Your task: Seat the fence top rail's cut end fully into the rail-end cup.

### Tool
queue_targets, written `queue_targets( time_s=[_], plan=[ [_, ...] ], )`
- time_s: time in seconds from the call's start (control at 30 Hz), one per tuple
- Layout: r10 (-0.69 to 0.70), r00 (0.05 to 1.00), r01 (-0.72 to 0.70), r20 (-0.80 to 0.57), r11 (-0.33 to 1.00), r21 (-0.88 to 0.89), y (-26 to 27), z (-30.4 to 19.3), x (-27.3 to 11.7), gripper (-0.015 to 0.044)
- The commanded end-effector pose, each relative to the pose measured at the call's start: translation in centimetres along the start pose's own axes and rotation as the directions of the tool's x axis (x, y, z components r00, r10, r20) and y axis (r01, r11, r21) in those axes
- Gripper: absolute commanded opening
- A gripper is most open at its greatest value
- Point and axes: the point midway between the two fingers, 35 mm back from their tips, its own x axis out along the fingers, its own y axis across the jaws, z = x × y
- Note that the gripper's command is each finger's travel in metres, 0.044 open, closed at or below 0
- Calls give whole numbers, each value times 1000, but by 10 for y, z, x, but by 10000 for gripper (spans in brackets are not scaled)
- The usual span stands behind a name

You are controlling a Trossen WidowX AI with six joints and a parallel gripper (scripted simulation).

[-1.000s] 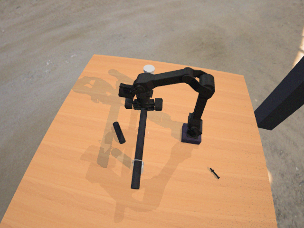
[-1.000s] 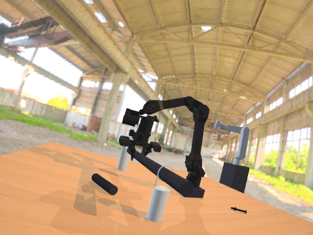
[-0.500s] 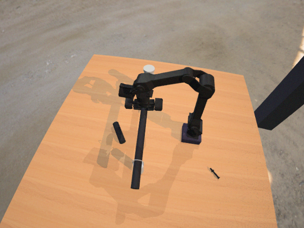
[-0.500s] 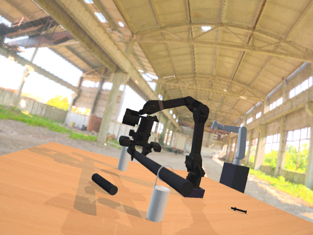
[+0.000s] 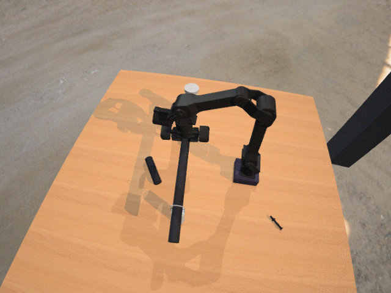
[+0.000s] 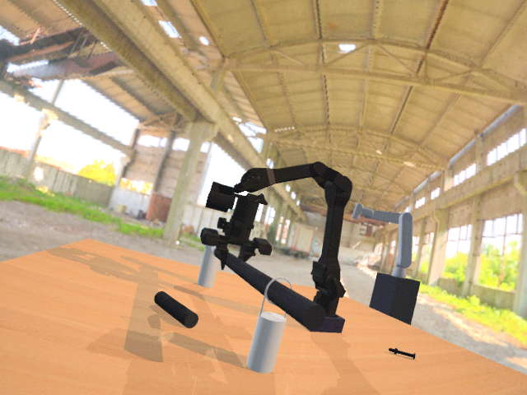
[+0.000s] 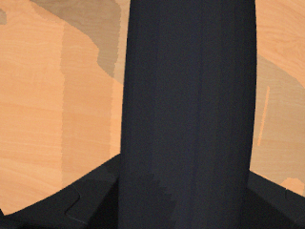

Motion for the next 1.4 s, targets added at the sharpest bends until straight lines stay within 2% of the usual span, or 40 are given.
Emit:
queue_targets(
  time_s=[0.0, 1.37],
  plan=[
    [6, 1000, -6, 14, 1000, 0, 1, 5, -3, 0],
    [-1, 1000, 1, 1, 1000, -1, 1, 11, -1, 0]
  ],
)
